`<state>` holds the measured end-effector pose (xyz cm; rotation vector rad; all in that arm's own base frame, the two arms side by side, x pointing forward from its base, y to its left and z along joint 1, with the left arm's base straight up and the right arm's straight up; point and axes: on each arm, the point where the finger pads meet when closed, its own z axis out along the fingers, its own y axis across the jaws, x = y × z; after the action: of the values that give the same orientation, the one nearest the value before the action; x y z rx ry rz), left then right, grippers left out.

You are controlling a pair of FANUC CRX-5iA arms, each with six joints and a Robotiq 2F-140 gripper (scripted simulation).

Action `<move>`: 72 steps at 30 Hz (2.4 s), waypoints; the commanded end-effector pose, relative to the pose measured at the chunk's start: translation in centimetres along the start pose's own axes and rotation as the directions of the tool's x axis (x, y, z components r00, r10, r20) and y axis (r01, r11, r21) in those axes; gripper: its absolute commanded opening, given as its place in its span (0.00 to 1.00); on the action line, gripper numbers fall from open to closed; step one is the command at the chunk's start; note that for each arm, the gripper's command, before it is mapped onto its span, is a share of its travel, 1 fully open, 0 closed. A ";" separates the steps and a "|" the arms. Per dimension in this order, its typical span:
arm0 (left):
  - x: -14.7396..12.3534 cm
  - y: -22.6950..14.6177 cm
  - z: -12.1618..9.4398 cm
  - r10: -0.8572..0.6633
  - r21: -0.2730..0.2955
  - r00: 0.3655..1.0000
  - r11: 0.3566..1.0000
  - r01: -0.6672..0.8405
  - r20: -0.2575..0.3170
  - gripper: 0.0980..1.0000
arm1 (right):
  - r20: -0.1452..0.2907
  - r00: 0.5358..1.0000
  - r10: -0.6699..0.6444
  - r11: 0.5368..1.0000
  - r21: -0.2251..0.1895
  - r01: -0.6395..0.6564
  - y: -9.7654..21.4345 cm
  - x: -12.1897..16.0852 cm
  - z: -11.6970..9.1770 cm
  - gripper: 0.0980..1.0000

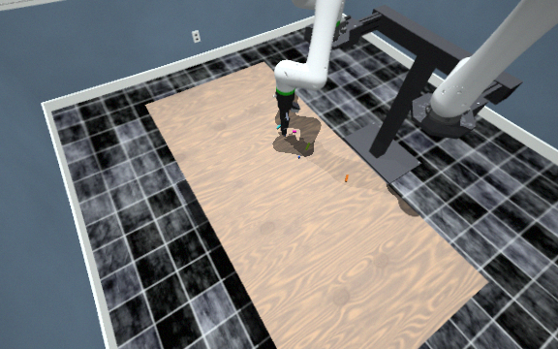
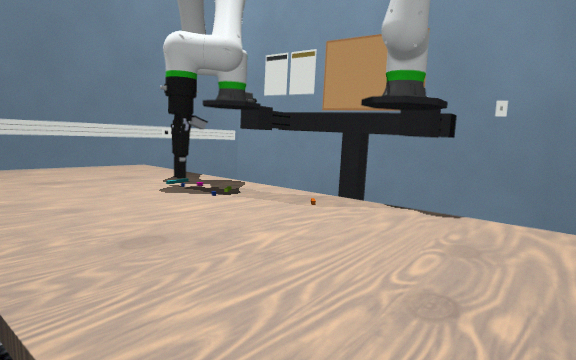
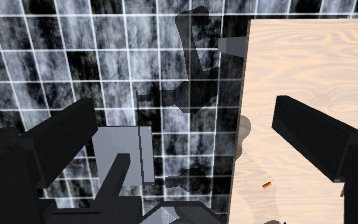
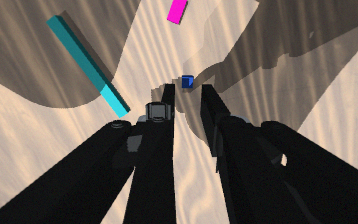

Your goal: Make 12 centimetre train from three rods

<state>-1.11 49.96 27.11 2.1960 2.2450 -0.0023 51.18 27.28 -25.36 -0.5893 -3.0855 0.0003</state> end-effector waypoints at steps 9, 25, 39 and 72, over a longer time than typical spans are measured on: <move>0.0 0.0 -0.1 0.000 0.000 1.000 1.000 0.000 -0.002 1.00 | 0.001 1.000 0.000 1.000 -0.002 0.000 0.1 -0.1 0.7 0.15; 0.0 0.0 -0.1 0.000 0.000 1.000 1.000 0.000 -0.002 1.00 | 0.001 1.000 0.000 1.000 -0.002 0.000 0.1 -0.1 1.0 0.15; 0.0 0.0 -0.1 0.000 0.000 1.000 1.000 0.000 -0.002 1.00 | 0.001 1.000 0.000 1.000 -0.002 0.000 0.1 -0.1 1.3 0.15; 0.0 0.0 -0.1 0.000 0.000 1.000 1.000 0.000 -0.002 1.00 | 0.001 1.000 0.000 1.000 -0.002 0.000 0.1 -0.1 2.5 0.15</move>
<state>-1.11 49.96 27.11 2.1960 2.2450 -0.0023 51.17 27.29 -27.91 -0.5894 -3.0854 0.0002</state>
